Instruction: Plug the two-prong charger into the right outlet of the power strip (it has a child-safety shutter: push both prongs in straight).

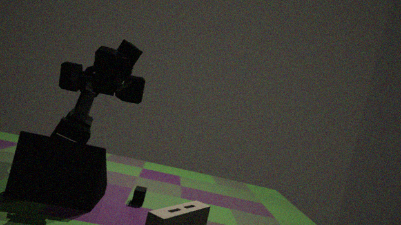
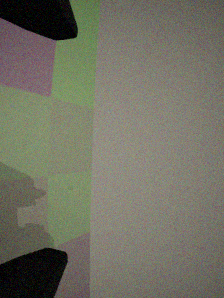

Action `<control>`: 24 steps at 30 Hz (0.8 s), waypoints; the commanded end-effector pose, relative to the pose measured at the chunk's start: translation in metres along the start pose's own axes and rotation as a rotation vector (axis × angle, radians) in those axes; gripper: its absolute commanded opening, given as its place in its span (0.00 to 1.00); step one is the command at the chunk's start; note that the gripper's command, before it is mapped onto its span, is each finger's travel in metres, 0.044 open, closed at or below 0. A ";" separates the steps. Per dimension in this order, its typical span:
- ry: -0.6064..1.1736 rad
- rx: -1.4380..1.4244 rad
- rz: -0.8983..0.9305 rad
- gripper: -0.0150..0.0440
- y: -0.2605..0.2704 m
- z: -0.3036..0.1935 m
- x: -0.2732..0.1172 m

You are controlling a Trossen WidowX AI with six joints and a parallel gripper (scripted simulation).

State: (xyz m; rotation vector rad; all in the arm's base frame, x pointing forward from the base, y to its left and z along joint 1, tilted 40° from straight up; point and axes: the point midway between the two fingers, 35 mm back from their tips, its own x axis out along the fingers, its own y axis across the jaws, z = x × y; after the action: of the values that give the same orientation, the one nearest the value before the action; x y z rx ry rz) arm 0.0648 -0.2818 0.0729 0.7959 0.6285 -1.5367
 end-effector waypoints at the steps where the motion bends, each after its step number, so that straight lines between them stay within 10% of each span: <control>1: 0.051 -0.123 0.035 1.00 0.011 -0.010 0.001; 24: 0.251 -0.871 0.329 1.00 0.071 -0.068 -0.014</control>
State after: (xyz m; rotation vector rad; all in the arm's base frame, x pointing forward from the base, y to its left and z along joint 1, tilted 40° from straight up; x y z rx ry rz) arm 0.1375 -0.2363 0.0504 0.4202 1.1313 -0.8269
